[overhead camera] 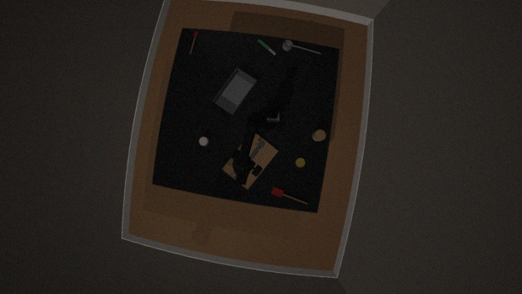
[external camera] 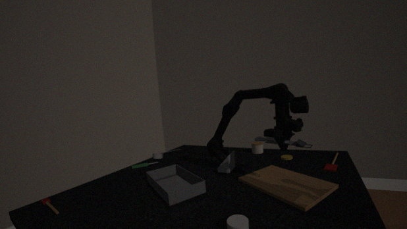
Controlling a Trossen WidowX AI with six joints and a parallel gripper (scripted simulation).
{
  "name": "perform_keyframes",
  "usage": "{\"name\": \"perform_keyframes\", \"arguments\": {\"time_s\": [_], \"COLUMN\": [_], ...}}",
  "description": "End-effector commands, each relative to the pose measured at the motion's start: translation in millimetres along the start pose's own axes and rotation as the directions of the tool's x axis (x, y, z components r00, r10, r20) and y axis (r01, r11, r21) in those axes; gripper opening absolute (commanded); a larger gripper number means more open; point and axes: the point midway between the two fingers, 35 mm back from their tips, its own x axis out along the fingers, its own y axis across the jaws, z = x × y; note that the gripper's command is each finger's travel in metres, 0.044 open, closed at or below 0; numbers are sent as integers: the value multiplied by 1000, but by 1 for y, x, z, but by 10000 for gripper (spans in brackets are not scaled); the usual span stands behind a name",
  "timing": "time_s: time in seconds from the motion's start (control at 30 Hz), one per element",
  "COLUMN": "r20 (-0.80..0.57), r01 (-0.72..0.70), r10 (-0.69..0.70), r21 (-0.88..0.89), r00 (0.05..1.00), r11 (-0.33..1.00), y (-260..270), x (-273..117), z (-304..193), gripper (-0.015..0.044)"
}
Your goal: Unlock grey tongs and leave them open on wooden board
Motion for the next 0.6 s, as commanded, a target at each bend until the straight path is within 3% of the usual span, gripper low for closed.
{"name": "perform_keyframes", "arguments": {"time_s": [0.0,0.57], "r20": [21,261], "r01": [-7,-18], "r10": [7,21], "r21": [4,-16], "r00": [1000,965], "r11": [1000,1000], "y": [3,13], "x": [0,-3], "z": [2,18], "gripper": [-150,-150]}}
